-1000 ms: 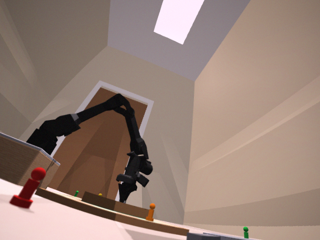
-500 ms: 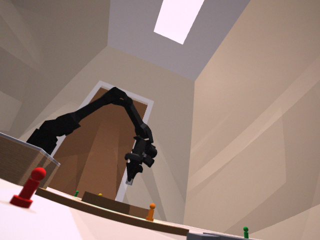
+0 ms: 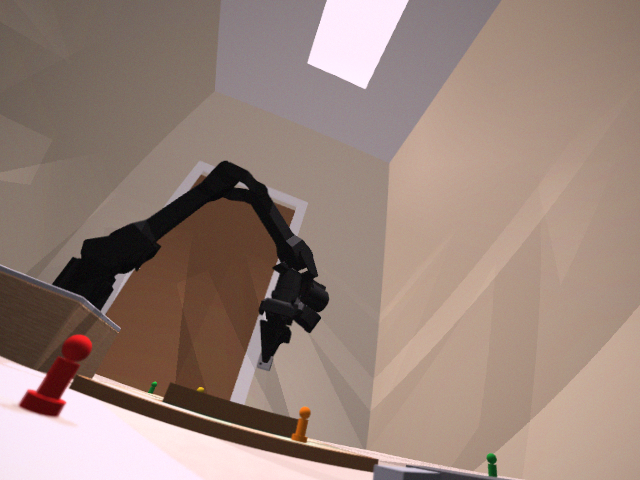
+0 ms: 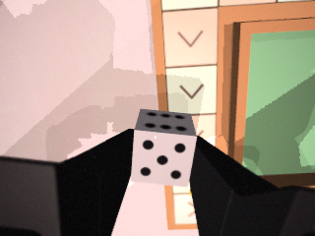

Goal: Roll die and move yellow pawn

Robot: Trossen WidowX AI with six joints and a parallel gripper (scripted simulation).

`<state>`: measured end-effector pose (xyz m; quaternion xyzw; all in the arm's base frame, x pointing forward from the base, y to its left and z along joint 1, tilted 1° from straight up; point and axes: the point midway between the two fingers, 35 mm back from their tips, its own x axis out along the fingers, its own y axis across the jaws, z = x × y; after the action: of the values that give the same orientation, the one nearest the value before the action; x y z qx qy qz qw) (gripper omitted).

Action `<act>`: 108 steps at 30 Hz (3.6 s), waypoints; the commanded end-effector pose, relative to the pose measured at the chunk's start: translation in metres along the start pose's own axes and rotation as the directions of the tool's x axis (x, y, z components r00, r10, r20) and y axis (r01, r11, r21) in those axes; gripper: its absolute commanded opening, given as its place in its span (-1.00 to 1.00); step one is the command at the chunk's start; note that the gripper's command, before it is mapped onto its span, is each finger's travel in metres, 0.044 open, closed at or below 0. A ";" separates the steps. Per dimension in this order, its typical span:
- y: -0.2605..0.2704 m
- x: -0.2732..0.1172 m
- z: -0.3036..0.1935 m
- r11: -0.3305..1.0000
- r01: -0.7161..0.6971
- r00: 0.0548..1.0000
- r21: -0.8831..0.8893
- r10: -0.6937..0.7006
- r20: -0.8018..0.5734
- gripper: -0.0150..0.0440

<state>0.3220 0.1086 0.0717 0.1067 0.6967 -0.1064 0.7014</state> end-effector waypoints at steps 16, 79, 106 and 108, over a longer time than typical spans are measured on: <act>-0.117 0.024 0.000 0.985 0.013 1.000 -0.172 -0.012 0.004 -0.49; -0.146 0.010 -0.029 0.978 0.015 0.665 -0.207 0.145 0.732 -0.49; -0.145 -0.027 -0.026 0.977 0.015 0.719 -0.212 0.136 0.681 1.00; -0.144 -0.023 -0.023 0.977 0.016 0.787 -0.212 0.119 0.606 1.00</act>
<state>0.2528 -0.0218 0.0977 0.0102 0.3839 -0.0455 0.9222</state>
